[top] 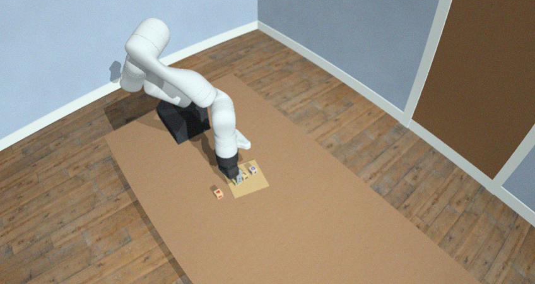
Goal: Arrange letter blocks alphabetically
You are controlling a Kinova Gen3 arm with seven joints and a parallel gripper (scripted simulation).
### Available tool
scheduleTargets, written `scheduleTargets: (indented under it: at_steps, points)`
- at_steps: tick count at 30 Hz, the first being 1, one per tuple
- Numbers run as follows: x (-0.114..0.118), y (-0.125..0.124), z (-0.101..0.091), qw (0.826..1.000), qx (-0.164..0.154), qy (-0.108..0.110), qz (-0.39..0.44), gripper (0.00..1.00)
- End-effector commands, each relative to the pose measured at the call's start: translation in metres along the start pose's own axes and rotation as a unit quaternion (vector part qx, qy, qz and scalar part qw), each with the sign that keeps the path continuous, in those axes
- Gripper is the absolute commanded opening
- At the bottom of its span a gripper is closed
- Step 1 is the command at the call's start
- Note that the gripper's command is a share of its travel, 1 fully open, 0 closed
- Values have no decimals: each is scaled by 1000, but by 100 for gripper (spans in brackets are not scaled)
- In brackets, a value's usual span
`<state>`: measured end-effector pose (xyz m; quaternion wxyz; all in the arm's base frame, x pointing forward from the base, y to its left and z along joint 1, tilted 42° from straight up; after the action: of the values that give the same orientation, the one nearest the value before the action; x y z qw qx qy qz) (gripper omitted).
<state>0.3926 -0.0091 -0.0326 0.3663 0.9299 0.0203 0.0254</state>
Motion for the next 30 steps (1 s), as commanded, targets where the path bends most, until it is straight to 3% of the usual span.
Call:
scheduleTargets:
  at_steps: [1,9,17,18,30]
  points:
    - [6,-2,-25,1000,5,7,0,79]
    - [5,-2,-60,1000,5,7,0,79]
    - [4,-3,-64,1000,4,5,-2,79]
    - [4,-3,-64,1000,4,5,-2,100]
    - [4,-3,-64,1000,4,5,-2,100]
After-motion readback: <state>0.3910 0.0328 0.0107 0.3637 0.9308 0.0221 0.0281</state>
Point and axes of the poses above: the point where the finger pads meet when closed, its own z axis out along the fingers, its own x axis across the jaws, y = z × x, the point moved 5 cm from there along -z, back along the fingers, and after that the axes turned 7 degrees about z, right-handed, at the moved point
